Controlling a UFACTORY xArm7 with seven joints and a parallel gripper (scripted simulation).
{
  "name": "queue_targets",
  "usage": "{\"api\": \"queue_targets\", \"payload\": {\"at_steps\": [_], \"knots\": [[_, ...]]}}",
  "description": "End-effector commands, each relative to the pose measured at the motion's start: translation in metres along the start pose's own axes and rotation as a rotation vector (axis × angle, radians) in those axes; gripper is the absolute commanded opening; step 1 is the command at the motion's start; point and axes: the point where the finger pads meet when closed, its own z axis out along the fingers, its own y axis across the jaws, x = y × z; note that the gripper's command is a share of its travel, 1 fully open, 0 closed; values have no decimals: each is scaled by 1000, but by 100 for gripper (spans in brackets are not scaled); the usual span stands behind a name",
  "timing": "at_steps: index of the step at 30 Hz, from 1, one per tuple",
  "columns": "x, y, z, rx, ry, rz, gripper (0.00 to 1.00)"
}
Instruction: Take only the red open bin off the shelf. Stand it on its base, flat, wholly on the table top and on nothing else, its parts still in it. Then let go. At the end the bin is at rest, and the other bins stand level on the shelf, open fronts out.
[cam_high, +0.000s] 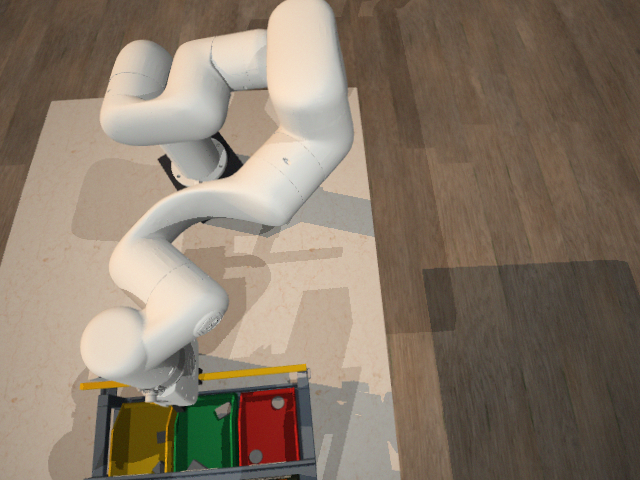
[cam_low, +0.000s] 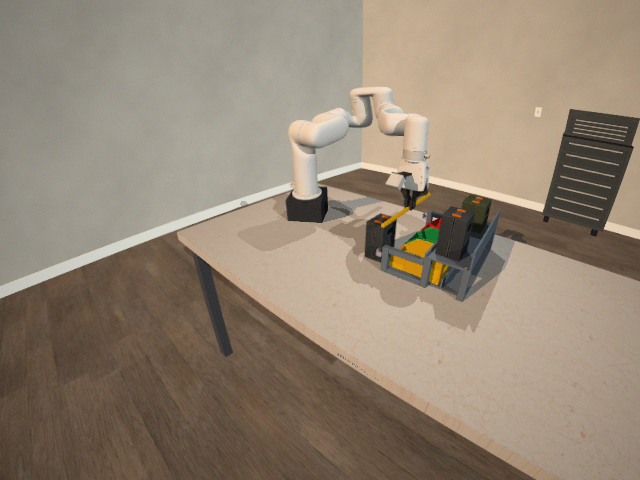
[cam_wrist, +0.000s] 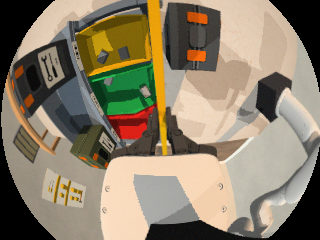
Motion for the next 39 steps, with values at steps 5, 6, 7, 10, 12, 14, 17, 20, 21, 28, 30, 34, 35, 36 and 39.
{"api": "queue_targets", "payload": {"at_steps": [5, 6, 7, 10, 12, 14, 17, 20, 21, 28, 30, 34, 35, 36, 39], "knots": [[1, -1, -25, 6, 1, 1, 0], [1, -1, -25, 6, 1, 1, 0], [1, -1, -25, 6, 1, 1, 0], [1, -1, -25, 6, 1, 1, 0], [1, -1, -23, 5, 1, 1, 0], [1, -1, -19, 5, 1, 1, 0], [1, -1, -16, 6, 1, 1, 0], [1, -1, -16, 6, 1, 1, 0], [1, -1, -16, 6, 1, 1, 0], [1, -1, -16, 6, 1, 1, 0], [1, -1, -14, 6, 1, 1, 0], [1, -1, -11, 6, 1, 1, 0], [1, -1, -11, 6, 1, 1, 0], [1, -1, -11, 6, 1, 1, 0], [1, -1, -11, 6, 1, 1, 0]]}}
